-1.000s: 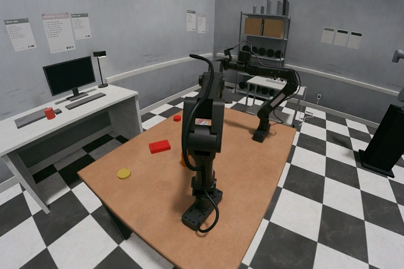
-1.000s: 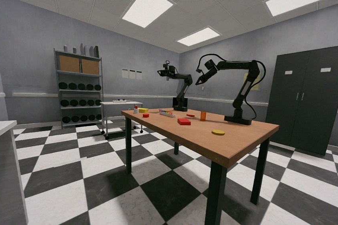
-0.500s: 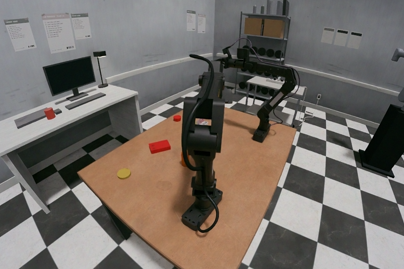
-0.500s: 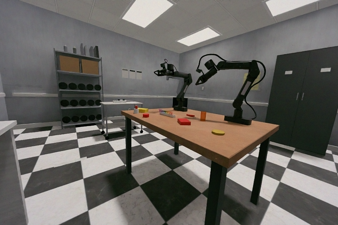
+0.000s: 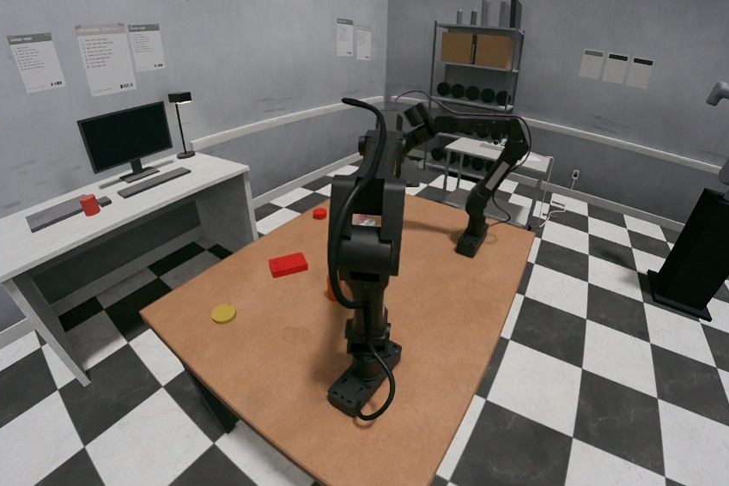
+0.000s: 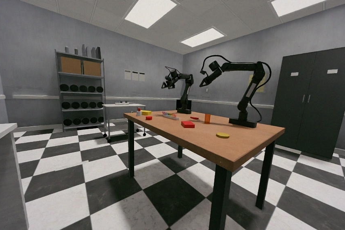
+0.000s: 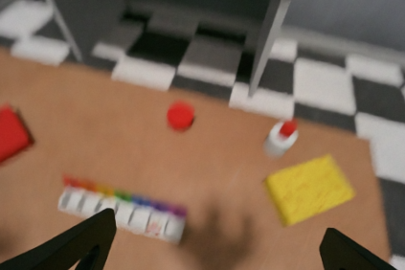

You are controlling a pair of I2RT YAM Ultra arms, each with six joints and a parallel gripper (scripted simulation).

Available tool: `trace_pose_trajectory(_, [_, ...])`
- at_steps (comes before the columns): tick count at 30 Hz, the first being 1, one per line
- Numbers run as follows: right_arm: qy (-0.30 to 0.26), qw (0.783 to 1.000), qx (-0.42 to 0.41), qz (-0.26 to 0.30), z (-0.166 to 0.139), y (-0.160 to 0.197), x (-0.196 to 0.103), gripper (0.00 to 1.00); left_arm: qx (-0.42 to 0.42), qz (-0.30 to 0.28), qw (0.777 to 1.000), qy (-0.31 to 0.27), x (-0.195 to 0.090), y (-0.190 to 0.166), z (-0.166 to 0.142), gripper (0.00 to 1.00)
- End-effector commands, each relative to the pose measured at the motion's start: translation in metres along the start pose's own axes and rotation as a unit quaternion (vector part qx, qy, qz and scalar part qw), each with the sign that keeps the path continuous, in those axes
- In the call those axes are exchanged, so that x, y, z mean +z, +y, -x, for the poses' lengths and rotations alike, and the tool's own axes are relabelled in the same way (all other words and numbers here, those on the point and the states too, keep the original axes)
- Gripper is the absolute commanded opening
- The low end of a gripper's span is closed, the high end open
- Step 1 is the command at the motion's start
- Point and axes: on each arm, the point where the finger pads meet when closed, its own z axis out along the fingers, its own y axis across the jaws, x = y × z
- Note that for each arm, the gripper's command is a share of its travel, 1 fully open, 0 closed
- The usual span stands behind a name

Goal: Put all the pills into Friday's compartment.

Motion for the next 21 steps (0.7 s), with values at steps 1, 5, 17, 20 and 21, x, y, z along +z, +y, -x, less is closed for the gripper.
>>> trace_pose_trajectory(1, [0.062,0.998,0.005,-0.007,-0.024,0.005,0.010,1.00,0.001,-0.003,1.000,-0.015,-0.006,-0.003,0.010,1.00])
trace_pose_trajectory(5, [0.144,0.989,-0.010,0.017,-0.059,0.031,0.035,1.00,0.001,-0.003,1.000,-0.015,-0.006,-0.003,0.010,1.00])
trace_pose_trajectory(17, [0.249,0.967,-0.035,0.043,-0.105,0.064,0.073,1.00,0.001,-0.003,1.000,-0.015,-0.006,-0.003,0.010,1.00])
trace_pose_trajectory(20, [0.242,0.969,-0.036,0.040,-0.102,0.064,0.075,1.00,0.001,-0.003,1.000,-0.015,-0.006,-0.003,0.010,1.00])
trace_pose_trajectory(21, [0.242,0.969,-0.037,0.040,-0.102,0.064,0.076,1.00,0.001,-0.003,1.000,-0.015,-0.006,-0.003,0.010,1.00])
